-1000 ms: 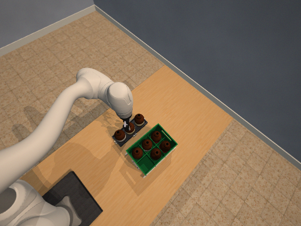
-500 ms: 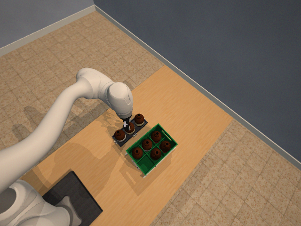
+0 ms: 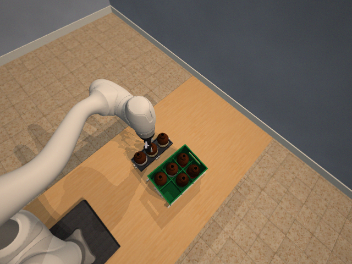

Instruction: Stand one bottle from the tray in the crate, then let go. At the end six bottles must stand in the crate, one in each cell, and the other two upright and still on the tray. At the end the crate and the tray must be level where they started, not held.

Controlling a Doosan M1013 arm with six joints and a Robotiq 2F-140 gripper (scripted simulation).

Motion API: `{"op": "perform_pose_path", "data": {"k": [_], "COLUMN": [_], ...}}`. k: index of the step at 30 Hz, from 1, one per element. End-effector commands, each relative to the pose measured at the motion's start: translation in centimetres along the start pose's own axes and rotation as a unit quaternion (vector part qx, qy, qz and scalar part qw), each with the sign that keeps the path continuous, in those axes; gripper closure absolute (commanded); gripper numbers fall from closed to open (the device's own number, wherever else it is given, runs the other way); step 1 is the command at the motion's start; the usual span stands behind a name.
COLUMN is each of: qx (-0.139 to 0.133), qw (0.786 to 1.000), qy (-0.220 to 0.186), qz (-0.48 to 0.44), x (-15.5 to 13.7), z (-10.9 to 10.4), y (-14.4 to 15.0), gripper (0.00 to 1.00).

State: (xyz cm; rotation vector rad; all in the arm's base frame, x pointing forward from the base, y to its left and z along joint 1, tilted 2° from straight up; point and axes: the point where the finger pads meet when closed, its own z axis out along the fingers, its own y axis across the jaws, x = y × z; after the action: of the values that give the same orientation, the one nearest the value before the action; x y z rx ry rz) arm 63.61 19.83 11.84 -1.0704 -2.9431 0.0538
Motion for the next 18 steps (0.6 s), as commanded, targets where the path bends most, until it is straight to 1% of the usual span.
{"op": "perform_pose_path", "data": {"k": [1, 8, 9, 18], "qx": [0.000, 0.000, 0.000, 0.000], "qw": [1.000, 1.000, 1.000, 1.000], "qy": [0.000, 0.000, 0.000, 0.000], "qz": [0.000, 0.000, 0.000, 0.000], "x": [0.00, 0.00, 0.00, 0.00], "z": [-0.01, -0.01, -0.01, -0.01], "y": [0.00, 0.00, 0.00, 0.00], "gripper": [0.62, 0.62, 1.00, 1.00]}}
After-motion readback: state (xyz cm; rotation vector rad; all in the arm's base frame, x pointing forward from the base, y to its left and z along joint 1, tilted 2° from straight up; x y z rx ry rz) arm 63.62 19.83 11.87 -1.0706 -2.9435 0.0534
